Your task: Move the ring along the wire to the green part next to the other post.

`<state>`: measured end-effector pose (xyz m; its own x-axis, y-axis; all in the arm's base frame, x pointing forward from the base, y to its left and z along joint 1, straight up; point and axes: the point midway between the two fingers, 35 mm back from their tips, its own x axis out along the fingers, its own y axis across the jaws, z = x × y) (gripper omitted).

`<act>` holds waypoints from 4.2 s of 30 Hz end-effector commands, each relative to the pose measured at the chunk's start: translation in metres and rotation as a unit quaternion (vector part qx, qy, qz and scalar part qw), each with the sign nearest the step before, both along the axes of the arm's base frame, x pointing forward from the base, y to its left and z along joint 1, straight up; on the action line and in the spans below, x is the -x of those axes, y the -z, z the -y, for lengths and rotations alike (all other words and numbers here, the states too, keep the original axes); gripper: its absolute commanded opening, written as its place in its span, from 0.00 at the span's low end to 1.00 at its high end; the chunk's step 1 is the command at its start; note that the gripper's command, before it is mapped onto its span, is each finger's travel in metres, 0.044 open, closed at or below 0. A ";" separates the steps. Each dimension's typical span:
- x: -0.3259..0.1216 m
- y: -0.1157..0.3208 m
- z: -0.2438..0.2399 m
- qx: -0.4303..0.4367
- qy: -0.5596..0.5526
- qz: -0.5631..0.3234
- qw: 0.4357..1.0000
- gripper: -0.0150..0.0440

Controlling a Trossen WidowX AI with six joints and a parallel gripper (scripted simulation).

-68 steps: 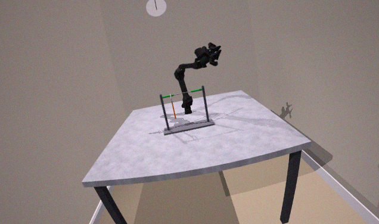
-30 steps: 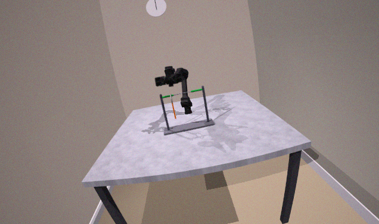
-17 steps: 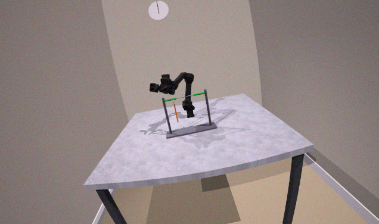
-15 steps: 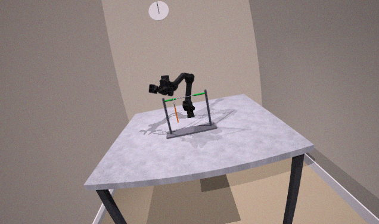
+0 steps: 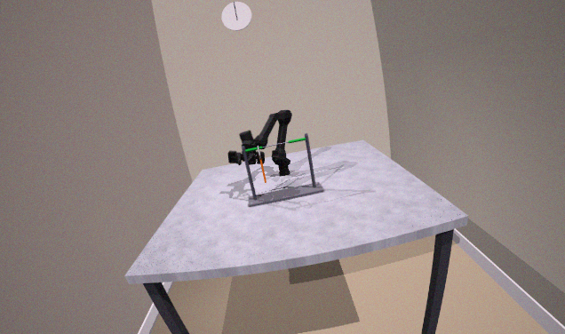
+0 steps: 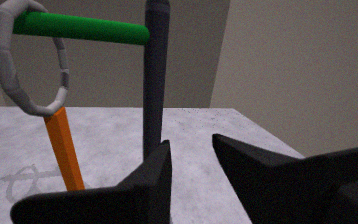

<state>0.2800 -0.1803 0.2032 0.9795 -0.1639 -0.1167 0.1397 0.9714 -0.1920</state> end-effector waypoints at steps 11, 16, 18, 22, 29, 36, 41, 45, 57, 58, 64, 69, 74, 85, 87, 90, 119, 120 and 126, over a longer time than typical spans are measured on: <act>0.059 0.103 -0.063 -0.093 -0.080 -0.044 0.991 0.53; 0.070 0.119 -0.079 -0.115 -0.094 -0.046 0.988 0.53; 0.067 0.117 -0.079 -0.113 -0.094 -0.046 0.988 0.53; 0.052 0.106 -0.078 -0.104 -0.096 -0.042 0.989 0.53; 0.024 0.080 -0.082 -0.093 -0.100 -0.022 0.990 0.53; 0.018 0.078 -0.082 -0.092 -0.100 -0.019 0.991 0.53; 0.011 0.078 -0.082 -0.092 -0.100 -0.020 0.991 0.53; 0.005 0.078 -0.081 -0.092 -0.100 -0.020 0.991 0.53; -0.013 0.080 -0.081 -0.092 -0.100 -0.020 0.991 0.53; -0.014 0.080 -0.081 -0.092 -0.100 -0.020 0.991 0.53; -0.023 0.081 -0.082 -0.092 -0.100 -0.019 0.991 0.53; -0.031 0.083 -0.083 -0.092 -0.100 -0.019 0.991 0.53; -0.039 0.085 -0.084 -0.092 -0.100 -0.018 0.991 0.53; -0.053 0.089 -0.088 -0.092 -0.100 -0.016 0.991 0.53; -0.053 0.089 -0.088 -0.092 -0.100 -0.016 0.991 0.53; -0.053 0.089 -0.088 -0.092 -0.100 -0.016 0.991 0.53; -0.053 0.089 -0.089 -0.091 -0.103 -0.017 0.990 0.00; -0.053 0.088 -0.089 -0.091 -0.103 -0.017 0.990 0.00; -0.053 0.079 -0.089 -0.091 -0.103 -0.017 0.990 0.00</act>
<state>0.3326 -0.0910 0.1183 0.9842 0.0674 -0.1636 -0.0700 0.9975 -0.0101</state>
